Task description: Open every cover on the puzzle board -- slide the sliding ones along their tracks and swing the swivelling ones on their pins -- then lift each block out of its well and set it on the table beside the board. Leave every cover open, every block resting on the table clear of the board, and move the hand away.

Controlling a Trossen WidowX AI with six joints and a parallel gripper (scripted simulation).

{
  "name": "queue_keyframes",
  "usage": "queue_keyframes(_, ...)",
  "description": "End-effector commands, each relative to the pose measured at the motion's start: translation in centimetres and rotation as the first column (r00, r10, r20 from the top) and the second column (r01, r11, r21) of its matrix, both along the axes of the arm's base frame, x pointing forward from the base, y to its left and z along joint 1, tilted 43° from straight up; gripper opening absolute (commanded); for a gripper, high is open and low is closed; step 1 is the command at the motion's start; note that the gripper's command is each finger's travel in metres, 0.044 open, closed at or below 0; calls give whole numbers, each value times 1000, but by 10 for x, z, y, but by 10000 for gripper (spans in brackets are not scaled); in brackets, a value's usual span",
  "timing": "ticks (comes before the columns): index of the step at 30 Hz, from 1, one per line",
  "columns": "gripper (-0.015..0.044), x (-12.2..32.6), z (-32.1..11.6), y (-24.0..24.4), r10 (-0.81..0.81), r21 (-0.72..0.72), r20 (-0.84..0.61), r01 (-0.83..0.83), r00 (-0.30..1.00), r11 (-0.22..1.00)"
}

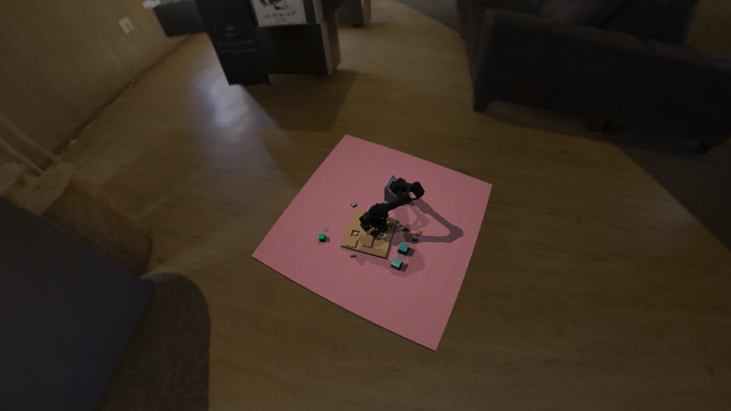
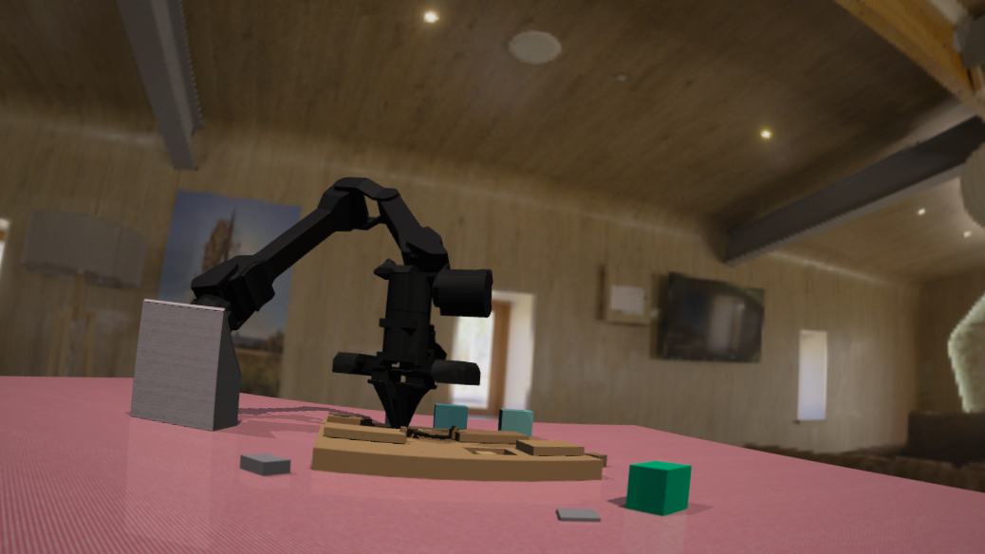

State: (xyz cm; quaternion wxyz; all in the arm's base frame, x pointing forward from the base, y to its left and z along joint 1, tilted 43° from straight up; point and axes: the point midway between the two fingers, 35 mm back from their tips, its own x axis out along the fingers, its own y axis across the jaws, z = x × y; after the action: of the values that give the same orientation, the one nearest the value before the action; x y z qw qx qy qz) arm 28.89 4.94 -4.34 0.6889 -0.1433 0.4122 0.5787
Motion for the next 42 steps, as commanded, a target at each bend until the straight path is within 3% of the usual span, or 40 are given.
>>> queue_keyframes(1, 0, -1, 0, 3, 3, 4, -4, -3, 1000, 1000)
queue_keyframes(42, 0, 0, 1, -1, 0, 1, 1, 0, 1000, 1000)
